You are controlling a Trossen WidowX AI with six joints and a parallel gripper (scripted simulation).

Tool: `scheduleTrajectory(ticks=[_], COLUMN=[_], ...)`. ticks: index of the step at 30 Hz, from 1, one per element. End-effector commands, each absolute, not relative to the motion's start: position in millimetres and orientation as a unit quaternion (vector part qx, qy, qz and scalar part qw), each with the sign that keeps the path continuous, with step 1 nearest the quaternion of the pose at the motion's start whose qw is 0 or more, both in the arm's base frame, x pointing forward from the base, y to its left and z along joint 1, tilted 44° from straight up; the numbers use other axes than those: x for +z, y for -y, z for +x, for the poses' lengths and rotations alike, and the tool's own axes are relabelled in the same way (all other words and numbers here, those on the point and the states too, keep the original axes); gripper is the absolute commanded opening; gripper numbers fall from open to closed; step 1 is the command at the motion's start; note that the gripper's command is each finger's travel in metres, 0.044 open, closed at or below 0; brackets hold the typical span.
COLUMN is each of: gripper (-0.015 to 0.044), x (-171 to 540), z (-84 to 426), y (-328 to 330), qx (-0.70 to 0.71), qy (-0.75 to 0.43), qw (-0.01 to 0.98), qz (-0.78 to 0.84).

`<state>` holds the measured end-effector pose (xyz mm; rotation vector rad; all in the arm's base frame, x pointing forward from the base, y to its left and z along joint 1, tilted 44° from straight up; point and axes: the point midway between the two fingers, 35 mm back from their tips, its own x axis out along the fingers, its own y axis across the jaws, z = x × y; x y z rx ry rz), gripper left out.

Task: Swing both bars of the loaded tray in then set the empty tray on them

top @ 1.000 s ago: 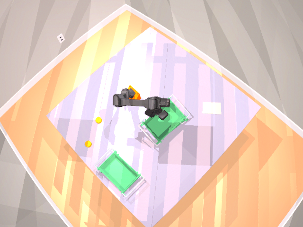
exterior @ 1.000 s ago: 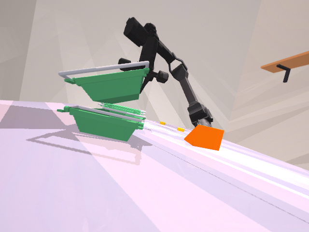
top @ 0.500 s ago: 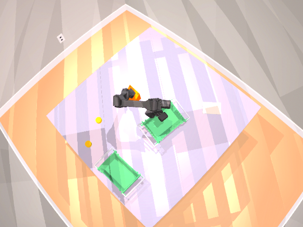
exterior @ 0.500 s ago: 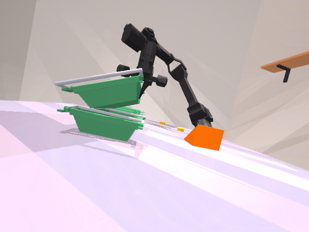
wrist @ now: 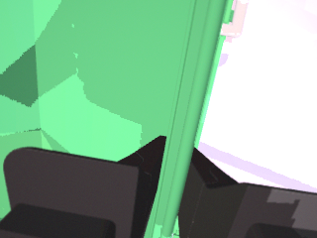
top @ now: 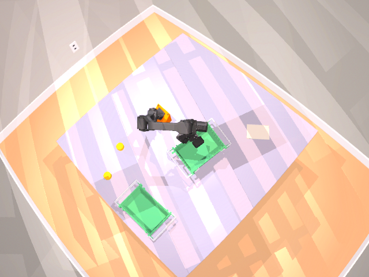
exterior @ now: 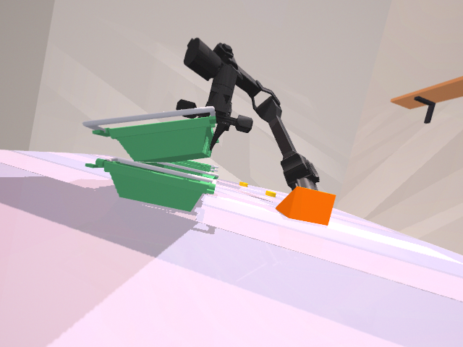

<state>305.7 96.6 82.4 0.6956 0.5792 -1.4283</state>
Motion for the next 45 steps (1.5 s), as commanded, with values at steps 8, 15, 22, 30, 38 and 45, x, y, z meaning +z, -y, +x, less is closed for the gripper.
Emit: scheduleTrajectory(ticks=[8, 15, 22, 30, 38, 45], gripper=[0.0, 0.0, 0.0, 0.0, 0.0, 0.0], x=[73.2, 70.0, 65.7, 65.7, 58.9, 58.0], z=[299.8, 298.5, 296.6, 296.6, 294.3, 294.0], y=[-92.8, -91.6, -89.9, -89.9, -87.1, -86.8], qx=[-0.635, -0.635, -0.635, -0.635, -0.635, -0.635], qy=[-0.256, -0.256, -0.256, -0.256, -0.256, -0.256], qw=[0.66, 0.66, 0.66, 0.66, 0.66, 0.66], qz=[0.308, 0.308, 0.308, 0.308, 0.308, 0.308])
